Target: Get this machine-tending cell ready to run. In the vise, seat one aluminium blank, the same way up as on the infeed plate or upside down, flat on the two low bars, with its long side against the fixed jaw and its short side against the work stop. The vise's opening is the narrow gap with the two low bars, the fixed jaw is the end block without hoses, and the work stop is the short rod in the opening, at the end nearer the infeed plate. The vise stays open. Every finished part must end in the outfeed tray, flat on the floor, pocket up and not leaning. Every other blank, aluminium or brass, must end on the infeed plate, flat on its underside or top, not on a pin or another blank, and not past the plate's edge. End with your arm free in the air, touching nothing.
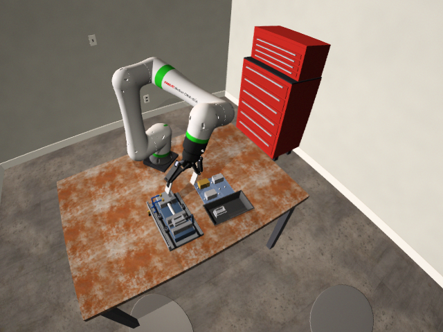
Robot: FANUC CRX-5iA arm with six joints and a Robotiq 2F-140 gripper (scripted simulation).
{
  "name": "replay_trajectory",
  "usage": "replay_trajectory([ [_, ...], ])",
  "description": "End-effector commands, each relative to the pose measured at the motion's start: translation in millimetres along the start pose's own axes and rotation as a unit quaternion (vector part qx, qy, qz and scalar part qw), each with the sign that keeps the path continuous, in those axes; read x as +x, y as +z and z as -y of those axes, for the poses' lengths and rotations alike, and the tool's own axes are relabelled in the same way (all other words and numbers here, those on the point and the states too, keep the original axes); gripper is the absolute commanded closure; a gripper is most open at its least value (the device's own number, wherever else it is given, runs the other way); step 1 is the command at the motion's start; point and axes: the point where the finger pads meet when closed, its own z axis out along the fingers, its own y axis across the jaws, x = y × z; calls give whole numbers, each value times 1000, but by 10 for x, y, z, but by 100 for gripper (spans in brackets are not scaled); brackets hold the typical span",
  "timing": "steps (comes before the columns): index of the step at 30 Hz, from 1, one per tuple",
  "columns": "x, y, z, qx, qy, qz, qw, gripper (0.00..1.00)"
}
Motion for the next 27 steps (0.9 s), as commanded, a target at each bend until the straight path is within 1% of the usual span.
replay_trajectory([
  [1,-43,-95,414,19,18,-18,999,0],
  [10,-256,-240,1187,72,49,-37,995,0],
  [12,-256,-240,1187,72,49,-37,995,0],
  [13,-349,-279,1411,89,58,-39,994,0],
  [14,-382,-291,1483,95,61,-40,993,0],
  [20,-634,-362,1936,133,79,-37,987,0],
  [25,-896,-411,2294,164,93,-28,982,0],
  [27,-977,-422,2391,173,97,-24,980,0],
])
